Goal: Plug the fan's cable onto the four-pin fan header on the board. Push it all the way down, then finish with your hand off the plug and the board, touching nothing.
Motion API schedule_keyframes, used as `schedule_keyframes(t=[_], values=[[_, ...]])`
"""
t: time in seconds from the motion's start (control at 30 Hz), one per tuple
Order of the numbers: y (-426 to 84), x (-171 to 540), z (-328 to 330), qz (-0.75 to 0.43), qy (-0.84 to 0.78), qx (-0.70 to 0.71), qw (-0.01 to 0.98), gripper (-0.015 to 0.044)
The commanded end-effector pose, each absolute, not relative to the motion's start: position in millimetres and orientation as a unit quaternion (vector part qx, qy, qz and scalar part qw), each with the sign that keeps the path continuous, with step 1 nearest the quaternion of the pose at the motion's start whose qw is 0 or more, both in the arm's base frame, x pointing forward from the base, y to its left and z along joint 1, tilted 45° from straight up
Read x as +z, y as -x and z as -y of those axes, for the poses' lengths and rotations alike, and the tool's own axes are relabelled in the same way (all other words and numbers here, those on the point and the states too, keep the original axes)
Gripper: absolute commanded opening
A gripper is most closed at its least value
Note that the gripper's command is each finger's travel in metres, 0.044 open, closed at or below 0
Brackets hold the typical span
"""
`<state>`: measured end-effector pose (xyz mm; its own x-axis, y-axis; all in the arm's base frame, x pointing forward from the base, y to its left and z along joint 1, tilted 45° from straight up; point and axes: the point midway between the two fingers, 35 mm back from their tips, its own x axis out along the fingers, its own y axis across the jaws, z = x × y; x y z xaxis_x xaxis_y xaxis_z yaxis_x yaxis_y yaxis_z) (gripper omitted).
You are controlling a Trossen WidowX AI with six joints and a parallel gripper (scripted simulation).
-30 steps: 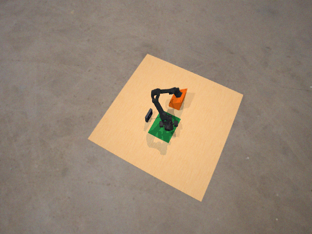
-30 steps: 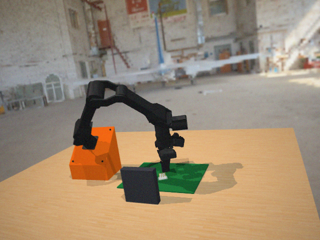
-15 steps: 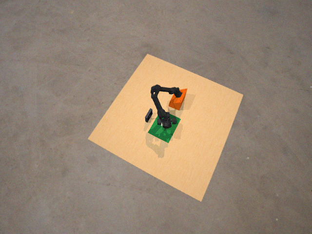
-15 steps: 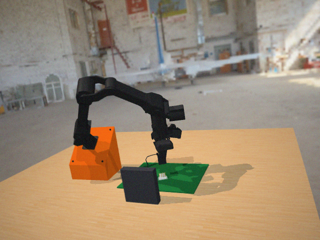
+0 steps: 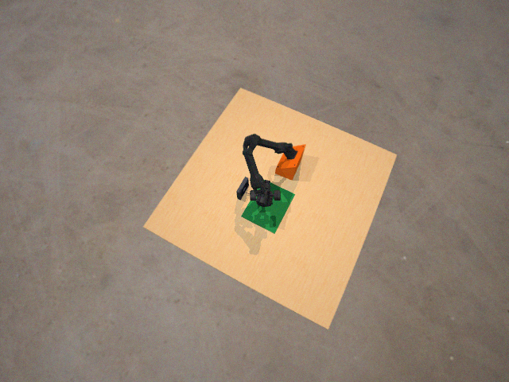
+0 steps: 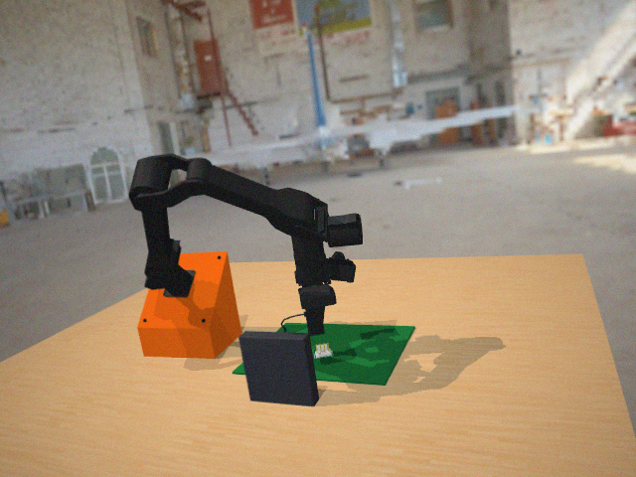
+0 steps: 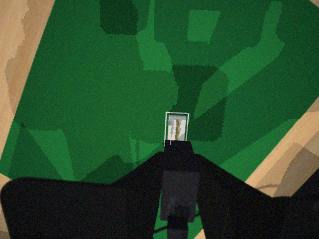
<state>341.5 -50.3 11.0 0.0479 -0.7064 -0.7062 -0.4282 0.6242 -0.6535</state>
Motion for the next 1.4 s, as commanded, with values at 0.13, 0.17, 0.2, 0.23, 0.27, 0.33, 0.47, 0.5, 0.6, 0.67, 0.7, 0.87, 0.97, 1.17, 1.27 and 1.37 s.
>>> schedule_keyframes(t=[0.13,0.17,0.2,0.23,0.27,0.33,0.47,0.5,0.6,0.67,0.7,0.87,0.97,1.17,1.27,1.37], values=[[-346,13,48,-0.679,0.42,-0.117,0.591,0.0],[-347,13,48,-0.679,0.42,-0.117,0.591,0.0],[-347,13,48,-0.679,0.42,-0.117,0.591,0.0],[-347,13,48,-0.679,0.42,-0.117,0.591,0.0],[-347,13,48,-0.679,0.42,-0.117,0.591,0.0],[-347,13,48,-0.679,0.42,-0.117,0.591,0.0],[-349,12,47,-0.679,0.419,-0.118,0.591,0.0],[-349,12,47,-0.679,0.419,-0.118,0.591,0.0],[-349,12,47,-0.679,0.419,-0.118,0.591,0.0],[-349,12,47,-0.679,0.419,-0.118,0.591,0.0],[-349,12,47,-0.679,0.419,-0.118,0.591,0.0],[-350,-3,62,-0.678,0.418,-0.119,0.592,0.0],[-350,-3,62,-0.678,0.418,-0.119,0.592,0.0],[-350,-3,62,-0.678,0.418,-0.119,0.592,0.0],[-350,-3,62,-0.678,0.418,-0.119,0.592,0.0],[-350,-3,63,-0.678,0.418,-0.119,0.592,0.0]])
